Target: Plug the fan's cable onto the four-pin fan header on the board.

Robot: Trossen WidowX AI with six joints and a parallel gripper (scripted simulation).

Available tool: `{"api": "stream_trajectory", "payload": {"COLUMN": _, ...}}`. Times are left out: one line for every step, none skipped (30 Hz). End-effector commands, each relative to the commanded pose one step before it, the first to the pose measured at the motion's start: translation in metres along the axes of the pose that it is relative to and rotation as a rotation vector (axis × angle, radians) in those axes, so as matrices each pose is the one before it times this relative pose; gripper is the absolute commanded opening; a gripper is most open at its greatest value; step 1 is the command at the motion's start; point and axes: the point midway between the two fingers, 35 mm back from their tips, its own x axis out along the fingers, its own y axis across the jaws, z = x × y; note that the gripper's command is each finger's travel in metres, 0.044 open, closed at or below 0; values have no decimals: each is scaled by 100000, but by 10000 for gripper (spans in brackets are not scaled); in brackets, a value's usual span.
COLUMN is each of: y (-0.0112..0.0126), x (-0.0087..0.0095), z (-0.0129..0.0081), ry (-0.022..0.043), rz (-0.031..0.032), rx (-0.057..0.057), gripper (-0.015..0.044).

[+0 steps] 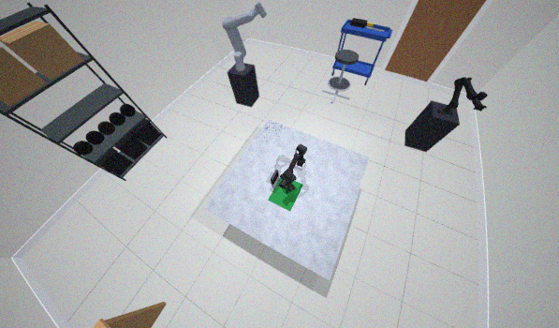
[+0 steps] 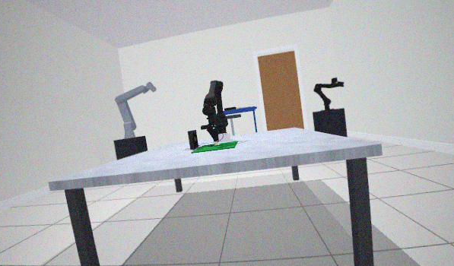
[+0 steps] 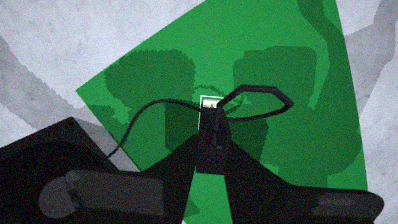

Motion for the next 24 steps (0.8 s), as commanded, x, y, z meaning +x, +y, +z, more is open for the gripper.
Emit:
{"api": "stream_trajectory", "payload": {"y": -108, "x": 122, "z": -14, "ry": -51, "rz": -550, "rx": 667, "gripper": 0}}
{"api": "stream_trajectory", "payload": {"y": -1, "x": 21, "z": -1, "ry": 0, "rz": 0, "rx": 64, "gripper": 0}}
{"api": "stream_trajectory", "payload": {"y": -1, "x": 22, "z": -1, "ry": 0, "rz": 0, "rx": 51, "gripper": 0}}
{"api": "stream_trajectory", "payload": {"y": -1, "x": 22, "z": 0, "ry": 0, "rz": 0, "rx": 40, "gripper": 0}}
{"api": "stream_trajectory", "payload": {"y": 0, "x": 21, "z": 0, "ry": 0, "rz": 0, "rx": 38, "gripper": 0}}
{"api": "stream_trajectory", "payload": {"y": 0, "x": 21, "z": 0, "ry": 0, "rz": 0, "rx": 29, "gripper": 0}}
{"api": "stream_trajectory", "payload": {"y": 0, "x": 21, "z": 0, "ry": 0, "rz": 0, "rx": 23, "gripper": 0}}
{"api": "stream_trajectory", "payload": {"y": 1, "x": 21, "z": 0, "ry": 0, "rz": 0, "rx": 14, "gripper": 0}}
{"api": "stream_trajectory", "payload": {"y": 1, "x": 21, "z": 0, "ry": 0, "rz": 0, "rx": 11, "gripper": 0}}
{"api": "stream_trajectory", "payload": {"y": 1, "x": 21, "z": 0, "ry": 0, "rz": 0, "rx": 8, "gripper": 0}}
{"api": "stream_trajectory", "payload": {"y": 1, "x": 21, "z": 1, "ry": 0, "rz": 0, "rx": -4, "gripper": 0}}
{"api": "stream_trajectory", "payload": {"y": 1, "x": 21, "z": 0, "ry": 0, "rz": 0, "rx": -3, "gripper": 0}}
{"api": "stream_trajectory", "payload": {"y": 1, "x": 21, "z": 0, "ry": 0, "rz": 0, "rx": -2, "gripper": 0}}
{"api": "stream_trajectory", "payload": {"y": 1, "x": 21, "z": 1, "ry": 0, "rz": 0, "rx": -15, "gripper": 0}}
{"api": "stream_trajectory", "payload": {"y": 1, "x": 21, "z": 1, "ry": 0, "rz": 0, "rx": -12, "gripper": 0}}
{"api": "stream_trajectory", "payload": {"y": 1, "x": 21, "z": 0, "ry": 0, "rz": 0, "rx": -9, "gripper": 0}}
{"api": "stream_trajectory", "payload": {"y": 1, "x": 22, "z": 0, "ry": 0, "rz": 0, "rx": -9, "gripper": 0}}
{"api": "stream_trajectory", "payload": {"y": 1, "x": 22, "z": 1, "ry": 0, "rz": 0, "rx": -9, "gripper": 0}}
{"api": "stream_trajectory", "payload": {"y": 1, "x": 17, "z": 0, "ry": 0, "rz": 0, "rx": -8, "gripper": 0}}
{"api": "stream_trajectory", "payload": {"y": 0, "x": 11, "z": 0, "ry": 0, "rz": 0, "rx": -5, "gripper": 0}}
{"api": "stream_trajectory", "payload": {"y": 0, "x": 4, "z": 0, "ry": 0, "rz": 0, "rx": -2, "gripper": 0}}
{"api": "stream_trajectory", "payload": {"y": 0, "x": 0, "z": 0, "ry": 0, "rz": 0, "rx": 0, "gripper": 0}}
{"api": "stream_trajectory", "payload": {"y": 0, "x": 12, "z": 0, "ry": 0, "rz": 0, "rx": -3, "gripper": 0}}
{"api": "stream_trajectory", "payload": {"y": 0, "x": 25, "z": 0, "ry": 0, "rz": 0, "rx": -6, "gripper": 0}}
